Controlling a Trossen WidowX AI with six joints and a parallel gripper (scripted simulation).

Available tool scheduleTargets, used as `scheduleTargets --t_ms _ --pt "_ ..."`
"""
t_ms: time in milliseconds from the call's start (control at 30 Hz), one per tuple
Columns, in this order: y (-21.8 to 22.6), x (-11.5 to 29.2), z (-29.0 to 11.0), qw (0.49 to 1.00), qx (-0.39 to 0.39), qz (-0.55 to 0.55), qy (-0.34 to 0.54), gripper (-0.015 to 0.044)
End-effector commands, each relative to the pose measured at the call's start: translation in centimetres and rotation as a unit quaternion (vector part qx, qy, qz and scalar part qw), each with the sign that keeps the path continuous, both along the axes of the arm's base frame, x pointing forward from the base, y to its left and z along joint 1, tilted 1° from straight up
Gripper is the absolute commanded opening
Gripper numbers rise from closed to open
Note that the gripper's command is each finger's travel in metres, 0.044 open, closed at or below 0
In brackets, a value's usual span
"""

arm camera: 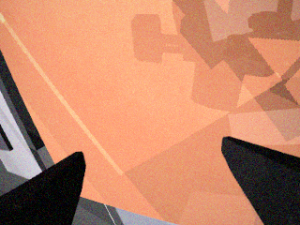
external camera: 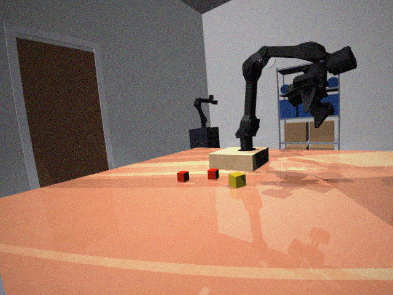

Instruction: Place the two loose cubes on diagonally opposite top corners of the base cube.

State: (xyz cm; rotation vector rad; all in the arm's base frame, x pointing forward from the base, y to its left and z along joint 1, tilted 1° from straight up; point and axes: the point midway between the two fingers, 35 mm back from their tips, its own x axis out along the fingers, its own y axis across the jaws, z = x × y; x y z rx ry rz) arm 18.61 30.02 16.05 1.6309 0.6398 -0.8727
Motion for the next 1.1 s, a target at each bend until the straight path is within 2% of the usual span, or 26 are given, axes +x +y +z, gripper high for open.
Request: scheduleTargets --t_ms 0,133,167,600,1067 --pt "-0.1 0.1 0.0 1.0 -0.002 0.0 0.001 0.0374" --pt "-2.3 2.1 -0.6 0.999 -0.033 0.006 0.024 0.0269" --pt "-2.9 2.7 -0.7 0.999 -0.041 0.008 0.032 0.0265" --pt "-12.3 7.8 -2.7 0.983 -0.115 0.045 0.138 0.0265" --pt "-22.4 9.3 -4.5 0.957 -0.121 0.106 0.24 0.0265"
